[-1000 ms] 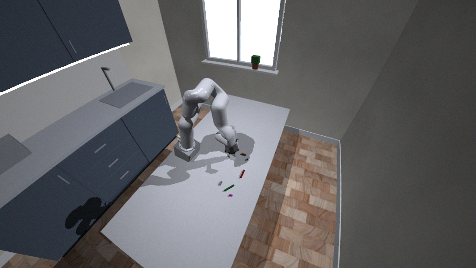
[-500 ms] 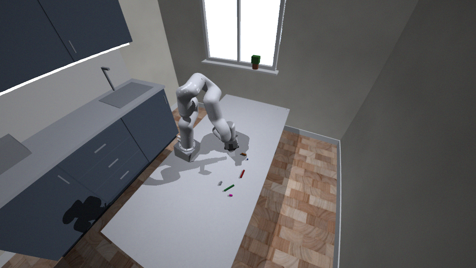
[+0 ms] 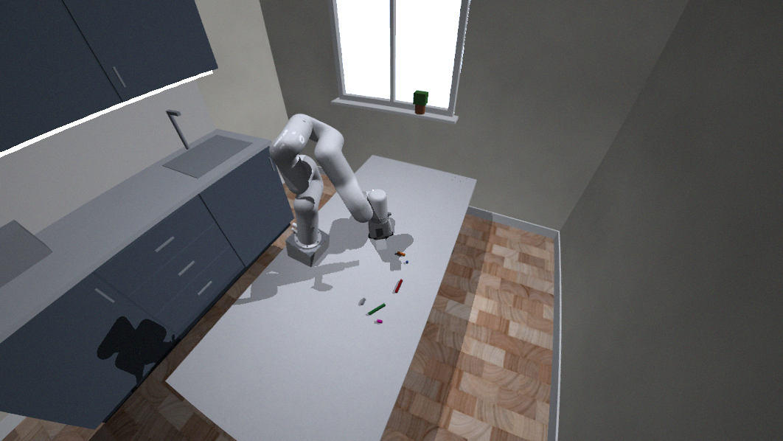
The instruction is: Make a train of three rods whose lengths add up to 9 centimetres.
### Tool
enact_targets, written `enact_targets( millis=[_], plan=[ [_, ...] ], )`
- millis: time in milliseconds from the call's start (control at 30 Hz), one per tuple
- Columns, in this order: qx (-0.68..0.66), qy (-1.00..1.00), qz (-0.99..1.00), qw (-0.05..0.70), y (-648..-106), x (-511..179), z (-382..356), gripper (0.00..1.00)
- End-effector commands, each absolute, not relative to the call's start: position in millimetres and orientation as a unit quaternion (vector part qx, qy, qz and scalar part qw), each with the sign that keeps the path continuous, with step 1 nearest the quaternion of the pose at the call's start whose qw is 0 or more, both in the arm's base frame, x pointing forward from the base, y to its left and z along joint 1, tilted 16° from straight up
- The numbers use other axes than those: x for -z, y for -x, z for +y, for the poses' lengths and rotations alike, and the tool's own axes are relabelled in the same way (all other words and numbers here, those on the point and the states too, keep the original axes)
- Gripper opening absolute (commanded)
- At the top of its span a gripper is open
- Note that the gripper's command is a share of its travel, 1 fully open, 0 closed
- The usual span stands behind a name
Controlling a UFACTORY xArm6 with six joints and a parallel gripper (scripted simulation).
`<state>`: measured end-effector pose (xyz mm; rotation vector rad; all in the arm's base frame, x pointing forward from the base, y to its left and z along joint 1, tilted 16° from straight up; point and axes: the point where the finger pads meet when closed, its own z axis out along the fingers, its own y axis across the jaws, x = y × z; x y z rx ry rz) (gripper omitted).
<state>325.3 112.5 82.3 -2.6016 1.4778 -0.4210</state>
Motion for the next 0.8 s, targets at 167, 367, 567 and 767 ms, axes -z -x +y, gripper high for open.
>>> enact_targets(
  millis=[167,367,567,767],
  plan=[
    [0.123,0.862,0.488,0.056,-324.7,-90.9,110.9,0.04],
    [0.115,0.816,0.563,0.065,-330.2,-92.0,83.0,0.04],
    [0.11,0.782,0.609,0.071,-332.5,-92.7,64.9,0.04],
    [0.1,0.704,0.698,0.084,-334.4,-94.1,27.4,0.04]
  ],
)
